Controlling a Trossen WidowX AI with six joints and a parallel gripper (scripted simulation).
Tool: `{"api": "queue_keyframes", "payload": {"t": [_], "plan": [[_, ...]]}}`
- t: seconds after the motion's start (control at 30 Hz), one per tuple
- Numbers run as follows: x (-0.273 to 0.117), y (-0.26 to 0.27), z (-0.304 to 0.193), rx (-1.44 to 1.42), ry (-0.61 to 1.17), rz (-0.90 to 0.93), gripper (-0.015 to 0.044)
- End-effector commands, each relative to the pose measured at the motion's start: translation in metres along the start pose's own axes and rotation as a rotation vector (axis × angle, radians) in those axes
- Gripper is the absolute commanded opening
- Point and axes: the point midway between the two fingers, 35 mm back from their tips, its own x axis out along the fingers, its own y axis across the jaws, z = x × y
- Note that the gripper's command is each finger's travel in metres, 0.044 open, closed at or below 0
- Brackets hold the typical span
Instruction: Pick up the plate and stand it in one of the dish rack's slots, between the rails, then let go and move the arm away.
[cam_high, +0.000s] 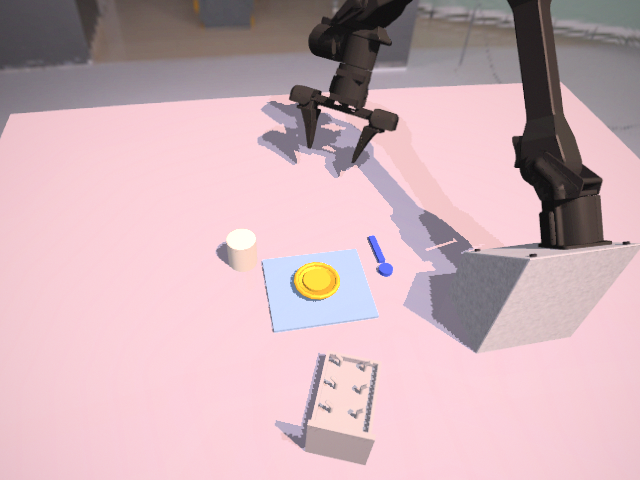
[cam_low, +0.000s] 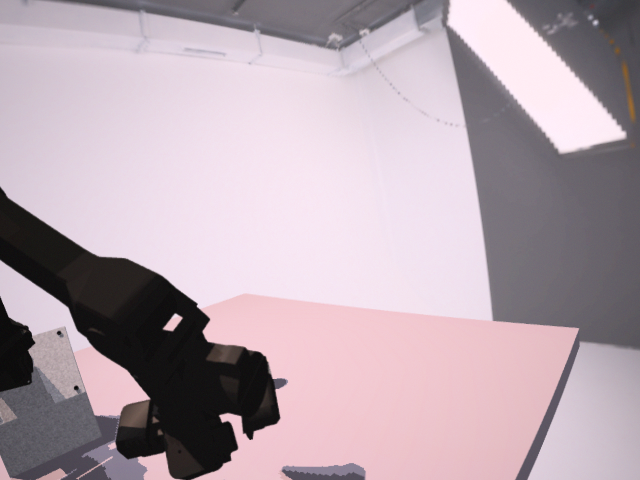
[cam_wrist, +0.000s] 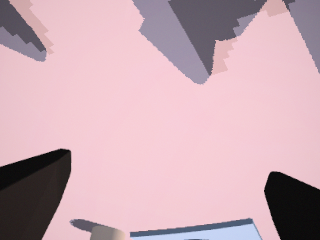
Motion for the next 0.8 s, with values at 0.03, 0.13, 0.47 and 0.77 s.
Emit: {"api": "queue_keyframes", "payload": {"t": [0.03, 0.13, 0.47, 0.77], "plan": [[0.017, -0.002, -0.019, -0.133, 0.001, -0.050, 0.0400], [0.026, -0.003, -0.031, -0.220, 0.003, -0.076, 0.0400], [0.053, -0.006, -0.071, -0.522, -0.004, -0.159, 0.0400], [0.073, -0.014, -0.106, -0.806, -0.025, -0.232, 0.0400]]}}
